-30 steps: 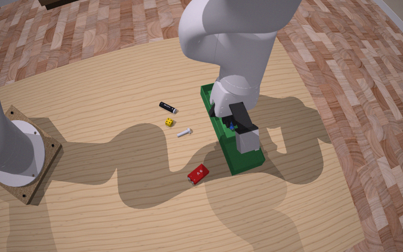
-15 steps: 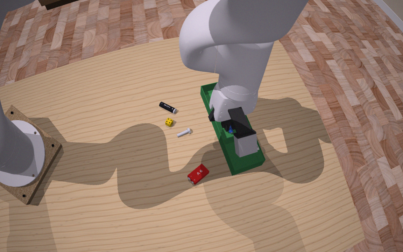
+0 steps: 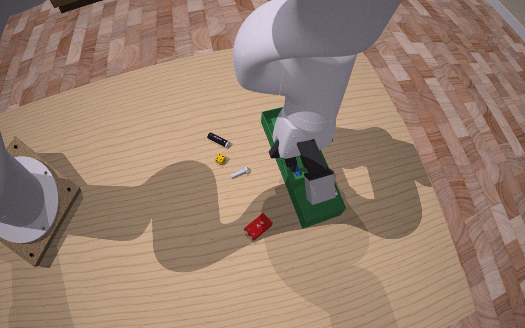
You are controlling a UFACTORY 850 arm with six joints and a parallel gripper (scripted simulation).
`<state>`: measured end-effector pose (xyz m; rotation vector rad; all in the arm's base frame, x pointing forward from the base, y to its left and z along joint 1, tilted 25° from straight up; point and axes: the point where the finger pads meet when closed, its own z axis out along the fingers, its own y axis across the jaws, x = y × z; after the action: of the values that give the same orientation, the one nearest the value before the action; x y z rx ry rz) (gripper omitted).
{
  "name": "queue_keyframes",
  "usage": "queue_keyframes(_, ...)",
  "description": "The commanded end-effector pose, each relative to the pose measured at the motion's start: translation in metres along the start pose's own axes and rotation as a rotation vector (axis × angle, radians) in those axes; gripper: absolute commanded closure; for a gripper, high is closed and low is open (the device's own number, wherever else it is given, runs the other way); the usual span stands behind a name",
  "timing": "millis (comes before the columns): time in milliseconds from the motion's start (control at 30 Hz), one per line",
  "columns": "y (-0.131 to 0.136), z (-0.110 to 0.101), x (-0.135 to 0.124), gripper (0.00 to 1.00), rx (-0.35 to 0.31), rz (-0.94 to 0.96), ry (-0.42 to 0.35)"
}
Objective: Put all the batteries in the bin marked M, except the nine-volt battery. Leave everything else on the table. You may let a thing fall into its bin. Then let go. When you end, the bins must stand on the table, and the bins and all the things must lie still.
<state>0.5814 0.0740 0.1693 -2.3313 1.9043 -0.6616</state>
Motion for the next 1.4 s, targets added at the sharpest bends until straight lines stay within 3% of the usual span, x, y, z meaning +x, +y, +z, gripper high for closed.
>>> queue_keyframes(0,-0.001,-0.001,0.000,0.77,0.002,0.000,0.000)
queue_keyframes(367,-0.001,-0.003,0.000,0.77,0.002,0.000,0.000)
queue_keyframes(1067,-0.001,-0.028,0.000,0.77,0.002,0.000,0.000)
queue_keyframes(1200,-0.001,-0.045,0.000,0.77,0.002,0.000,0.000)
queue_keyframes(1367,-0.001,-0.045,0.000,0.77,0.002,0.000,0.000)
